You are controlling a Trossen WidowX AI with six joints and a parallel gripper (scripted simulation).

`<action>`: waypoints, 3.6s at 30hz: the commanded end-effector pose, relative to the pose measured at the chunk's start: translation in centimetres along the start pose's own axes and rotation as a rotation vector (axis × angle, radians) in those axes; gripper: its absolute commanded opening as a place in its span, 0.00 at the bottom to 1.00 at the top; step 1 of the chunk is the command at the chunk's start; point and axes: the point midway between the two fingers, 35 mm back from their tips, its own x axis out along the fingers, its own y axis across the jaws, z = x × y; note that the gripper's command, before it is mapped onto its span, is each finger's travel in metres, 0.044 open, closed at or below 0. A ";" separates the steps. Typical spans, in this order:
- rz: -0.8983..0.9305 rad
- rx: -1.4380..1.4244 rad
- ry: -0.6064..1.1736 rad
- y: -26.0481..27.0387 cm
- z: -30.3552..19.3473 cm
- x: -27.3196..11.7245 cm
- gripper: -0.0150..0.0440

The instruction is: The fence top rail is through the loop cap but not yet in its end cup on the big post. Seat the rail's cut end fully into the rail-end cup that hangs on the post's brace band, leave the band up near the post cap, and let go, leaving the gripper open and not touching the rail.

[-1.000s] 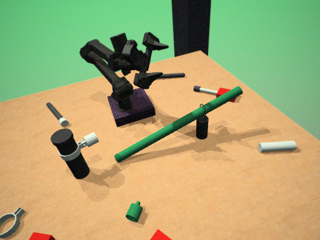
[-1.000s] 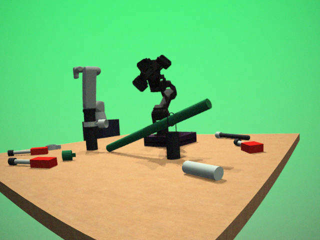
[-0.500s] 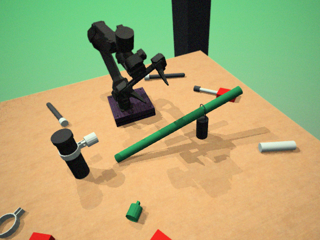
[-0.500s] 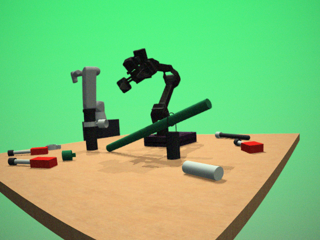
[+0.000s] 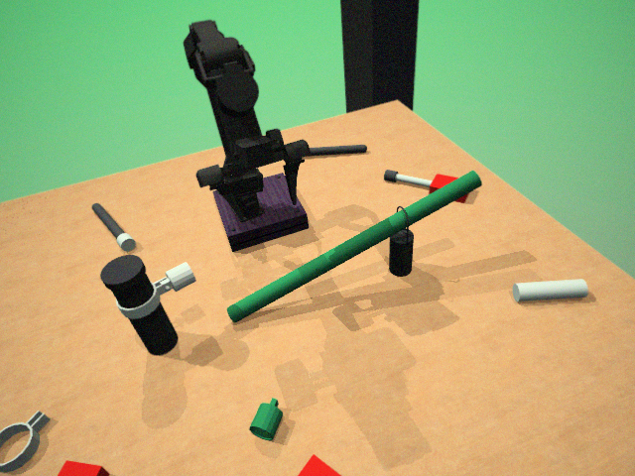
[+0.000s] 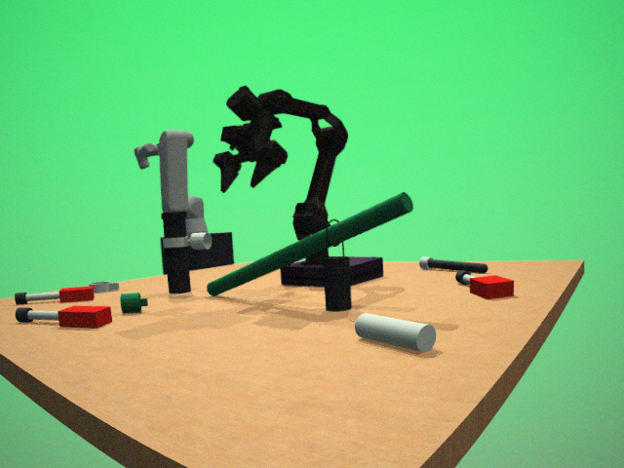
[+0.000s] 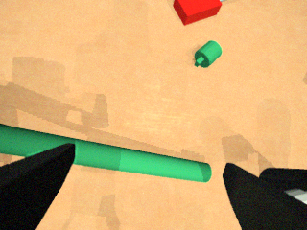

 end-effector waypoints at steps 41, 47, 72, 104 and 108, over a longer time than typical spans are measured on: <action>0.140 -1.749 -0.038 -17.7 -5.8 -1.5 1.00; 0.138 -1.849 -0.048 -17.8 -5.8 -1.6 1.00; 0.138 -1.849 -0.048 -18.1 -8.8 3.0 1.00; 0.137 -1.849 -0.049 -17.8 -9.0 7.5 1.00; 0.136 -1.849 -0.050 -17.7 -9.0 8.2 1.00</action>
